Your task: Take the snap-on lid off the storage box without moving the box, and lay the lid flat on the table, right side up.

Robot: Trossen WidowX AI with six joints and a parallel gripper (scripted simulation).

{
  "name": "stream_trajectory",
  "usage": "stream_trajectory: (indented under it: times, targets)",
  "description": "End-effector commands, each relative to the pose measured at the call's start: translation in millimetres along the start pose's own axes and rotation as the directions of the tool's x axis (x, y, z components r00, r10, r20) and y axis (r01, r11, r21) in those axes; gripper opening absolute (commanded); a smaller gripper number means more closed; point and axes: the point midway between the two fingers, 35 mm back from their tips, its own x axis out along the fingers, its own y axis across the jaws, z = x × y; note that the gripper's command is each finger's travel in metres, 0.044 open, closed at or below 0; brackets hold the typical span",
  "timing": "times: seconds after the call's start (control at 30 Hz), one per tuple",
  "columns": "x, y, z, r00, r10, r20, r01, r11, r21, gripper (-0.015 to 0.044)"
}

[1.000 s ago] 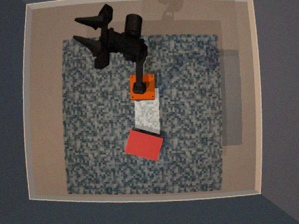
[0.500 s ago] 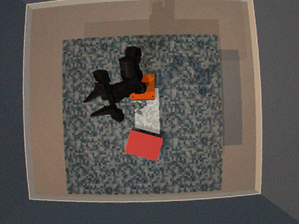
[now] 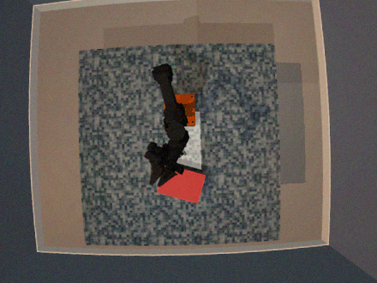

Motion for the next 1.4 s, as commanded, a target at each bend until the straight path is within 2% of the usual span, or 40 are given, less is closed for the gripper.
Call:
stream_trajectory:
  times: [0.0, 0.2, 0.3, 0.53, 0.73, 1.0, 1.17, 1.37]
  targets:
    - [0.0, -47.8, -0.4, 0.993, -0.122, -0.008, 0.121, 0.991, -0.056, 0.0235]
    - [-19.8, -150.3, 10.8, 0.924, -0.382, 0.013, 0.377, 0.904, -0.201, 0.0235]
    - [-28.4, -174.7, 16.4, 0.896, -0.443, 0.028, 0.436, 0.868, -0.237, 0.0235]
    - [-83.4, -274.0, 58.6, 0.727, -0.671, 0.146, 0.664, 0.631, -0.401, 0.0235]
    - [-106.5, -301.0, 79.5, 0.659, -0.724, 0.206, 0.720, 0.528, -0.450, 0.0235]
    - [-106.6, -303.1, 80.3, 0.659, -0.724, 0.206, 0.720, 0.528, -0.450, 0.0235]
    - [-113.5, -353.0, 106.7, 0.659, -0.723, 0.206, 0.720, 0.528, -0.450, 0.0235]
    - [-114.7, -360.3, 111.8, 0.659, -0.724, 0.206, 0.720, 0.528, -0.450, 0.0235]
